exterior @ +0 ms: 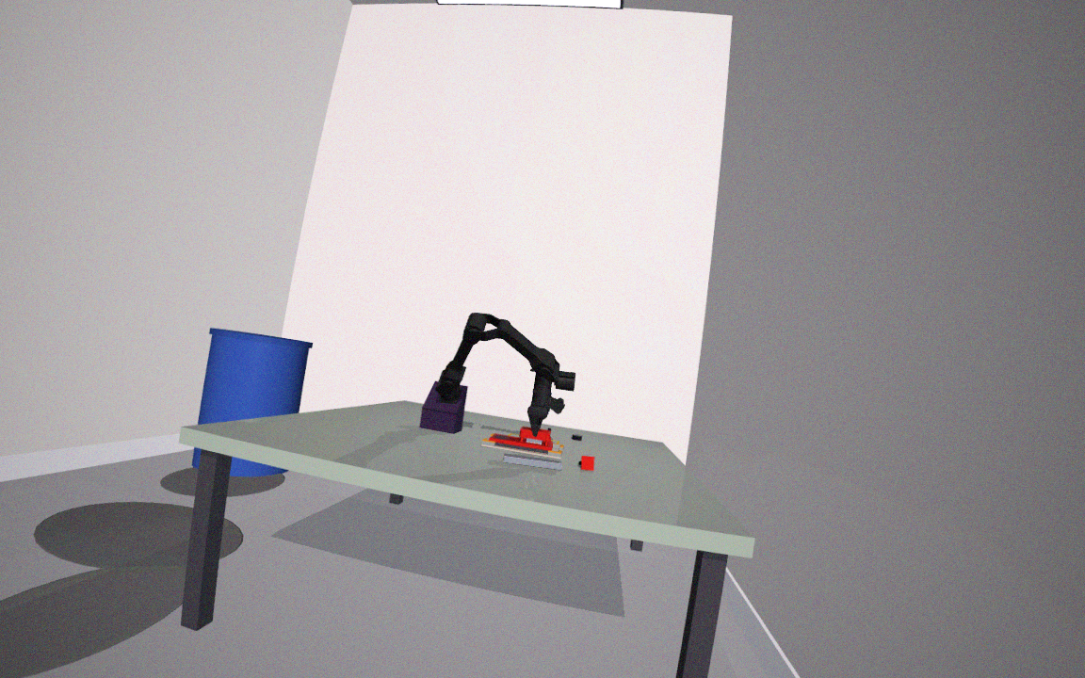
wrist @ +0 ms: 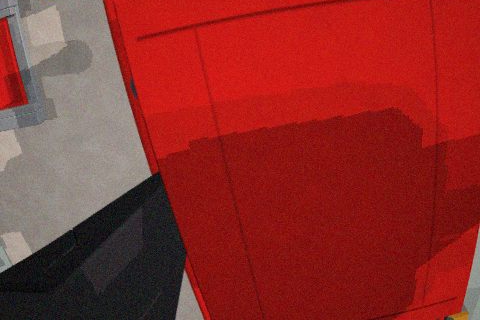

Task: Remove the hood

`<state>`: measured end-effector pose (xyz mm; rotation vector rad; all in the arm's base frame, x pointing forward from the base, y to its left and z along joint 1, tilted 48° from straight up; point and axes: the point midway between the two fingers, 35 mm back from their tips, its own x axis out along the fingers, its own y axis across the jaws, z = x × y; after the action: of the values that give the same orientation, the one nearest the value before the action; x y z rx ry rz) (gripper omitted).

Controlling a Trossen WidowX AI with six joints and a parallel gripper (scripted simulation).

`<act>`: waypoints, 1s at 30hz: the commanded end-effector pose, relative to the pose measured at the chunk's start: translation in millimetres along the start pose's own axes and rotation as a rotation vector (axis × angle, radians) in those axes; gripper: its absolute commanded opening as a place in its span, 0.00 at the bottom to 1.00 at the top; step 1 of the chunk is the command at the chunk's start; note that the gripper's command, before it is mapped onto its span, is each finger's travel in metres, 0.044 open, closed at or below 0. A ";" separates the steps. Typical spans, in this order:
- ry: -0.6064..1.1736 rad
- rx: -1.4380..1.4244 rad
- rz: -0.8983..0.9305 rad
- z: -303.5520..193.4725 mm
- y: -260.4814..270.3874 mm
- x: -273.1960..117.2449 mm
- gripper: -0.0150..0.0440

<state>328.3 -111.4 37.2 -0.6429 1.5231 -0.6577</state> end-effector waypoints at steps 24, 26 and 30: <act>-0.002 0.008 0.006 1.5 -0.1 -50.7 0.25; -0.002 0.008 0.005 1.2 -0.2 -56.2 0.25; -0.004 -0.004 0.000 1.9 4.6 -50.0 0.25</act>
<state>333.1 -71.7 71.1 -0.6457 1.5143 -0.6540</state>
